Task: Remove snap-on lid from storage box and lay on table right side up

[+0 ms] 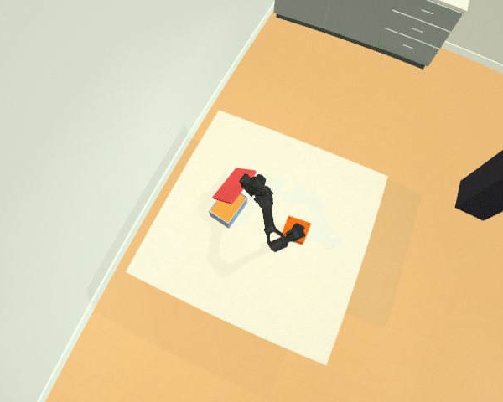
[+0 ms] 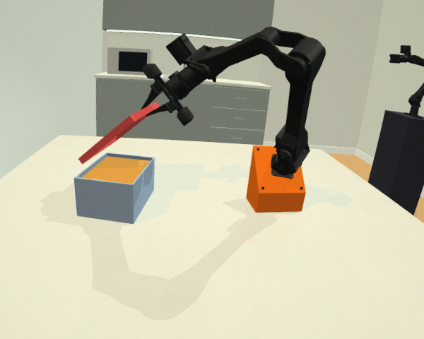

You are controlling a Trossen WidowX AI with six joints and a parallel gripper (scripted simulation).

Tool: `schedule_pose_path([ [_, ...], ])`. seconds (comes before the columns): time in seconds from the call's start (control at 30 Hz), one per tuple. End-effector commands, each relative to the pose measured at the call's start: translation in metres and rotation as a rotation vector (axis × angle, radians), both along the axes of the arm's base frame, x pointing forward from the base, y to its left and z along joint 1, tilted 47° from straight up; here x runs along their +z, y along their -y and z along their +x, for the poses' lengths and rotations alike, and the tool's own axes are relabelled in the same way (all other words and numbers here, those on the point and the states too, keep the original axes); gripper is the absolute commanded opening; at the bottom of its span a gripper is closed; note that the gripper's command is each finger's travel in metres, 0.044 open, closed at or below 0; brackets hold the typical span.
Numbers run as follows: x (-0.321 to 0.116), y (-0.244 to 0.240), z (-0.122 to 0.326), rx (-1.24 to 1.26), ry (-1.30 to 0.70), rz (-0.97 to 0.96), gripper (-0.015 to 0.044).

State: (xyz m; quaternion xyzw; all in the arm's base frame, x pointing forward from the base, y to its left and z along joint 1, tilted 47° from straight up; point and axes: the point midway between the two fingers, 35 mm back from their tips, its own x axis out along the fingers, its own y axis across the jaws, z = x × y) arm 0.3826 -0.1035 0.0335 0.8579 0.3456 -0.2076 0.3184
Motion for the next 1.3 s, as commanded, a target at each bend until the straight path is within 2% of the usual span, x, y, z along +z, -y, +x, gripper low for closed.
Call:
schedule_pose_path([
  [0.0, -0.004, 0.012, -0.001, -0.005, 0.016, -0.008, 0.0000],
  [1.27, -0.055, 0.065, -0.020, -0.005, 0.016, -0.013, 0.0000],
])
